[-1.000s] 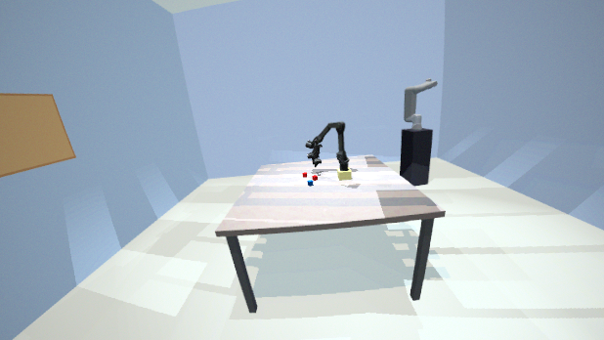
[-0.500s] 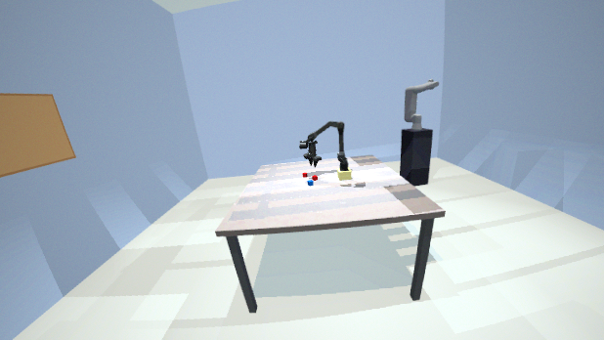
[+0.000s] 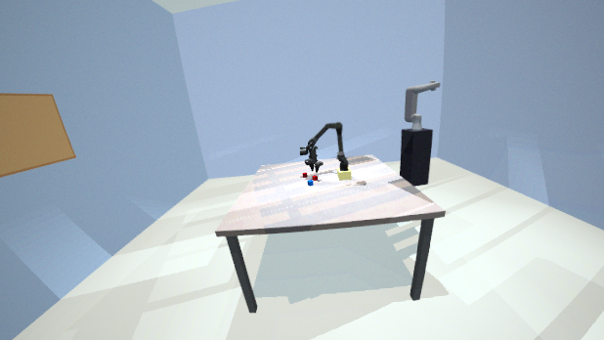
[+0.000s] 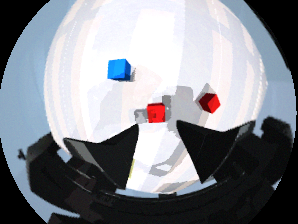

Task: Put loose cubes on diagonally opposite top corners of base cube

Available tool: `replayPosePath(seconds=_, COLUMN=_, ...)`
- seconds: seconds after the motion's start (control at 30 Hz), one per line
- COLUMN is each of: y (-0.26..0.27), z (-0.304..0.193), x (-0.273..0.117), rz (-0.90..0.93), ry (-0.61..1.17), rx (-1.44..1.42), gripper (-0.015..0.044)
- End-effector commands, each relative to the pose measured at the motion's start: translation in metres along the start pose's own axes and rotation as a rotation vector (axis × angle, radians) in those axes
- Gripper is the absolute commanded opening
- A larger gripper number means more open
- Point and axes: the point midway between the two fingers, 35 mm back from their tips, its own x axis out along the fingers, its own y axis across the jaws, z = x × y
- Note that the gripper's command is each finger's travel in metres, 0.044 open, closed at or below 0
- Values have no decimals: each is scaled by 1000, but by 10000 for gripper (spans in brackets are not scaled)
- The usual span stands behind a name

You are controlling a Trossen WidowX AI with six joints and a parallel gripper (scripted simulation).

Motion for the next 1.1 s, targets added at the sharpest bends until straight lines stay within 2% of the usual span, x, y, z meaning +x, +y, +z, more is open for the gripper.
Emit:
replayPosePath(seconds=0.0, y=0, z=1, x=7, rz=-3, ry=-8, rx=5, gripper=265)
replayPosePath(seconds=0.97, y=0, z=2, x=54, rz=-2, ry=-8, rx=5, gripper=265)
replayPosePath(seconds=1.07, y=0, z=2, x=54, rz=-2, ry=-8, rx=5, gripper=186)
